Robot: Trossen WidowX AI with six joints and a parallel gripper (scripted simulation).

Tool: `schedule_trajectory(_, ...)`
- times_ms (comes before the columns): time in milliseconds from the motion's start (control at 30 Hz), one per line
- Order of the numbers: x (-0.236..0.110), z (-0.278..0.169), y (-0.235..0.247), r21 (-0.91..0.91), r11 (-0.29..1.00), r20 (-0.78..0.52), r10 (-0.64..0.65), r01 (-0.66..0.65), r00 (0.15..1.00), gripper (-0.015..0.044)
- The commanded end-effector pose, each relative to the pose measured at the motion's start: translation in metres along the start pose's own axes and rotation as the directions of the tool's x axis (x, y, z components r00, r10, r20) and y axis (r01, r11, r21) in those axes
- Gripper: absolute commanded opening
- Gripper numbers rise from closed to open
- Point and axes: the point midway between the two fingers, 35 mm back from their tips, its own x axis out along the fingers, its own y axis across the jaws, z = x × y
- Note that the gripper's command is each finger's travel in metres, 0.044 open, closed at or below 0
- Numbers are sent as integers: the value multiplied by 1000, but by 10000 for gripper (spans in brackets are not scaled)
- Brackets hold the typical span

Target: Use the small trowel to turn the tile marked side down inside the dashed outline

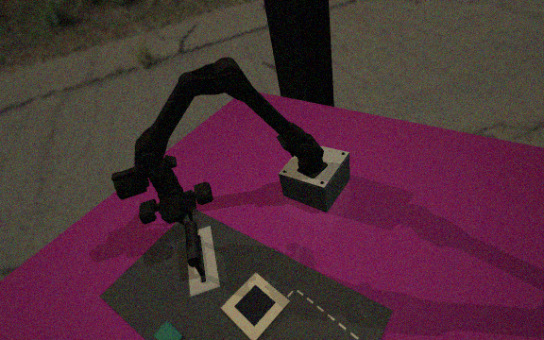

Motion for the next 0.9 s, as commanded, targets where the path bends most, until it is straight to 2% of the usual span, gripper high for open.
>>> schedule_trajectory(0, -3, 0, -12, 0, 1000, 0, -4, 4, 1000, 100)
schedule_trajectory(867, -20, -1, -77, 3, 1000, -4, -9, 9, 1000, 100)
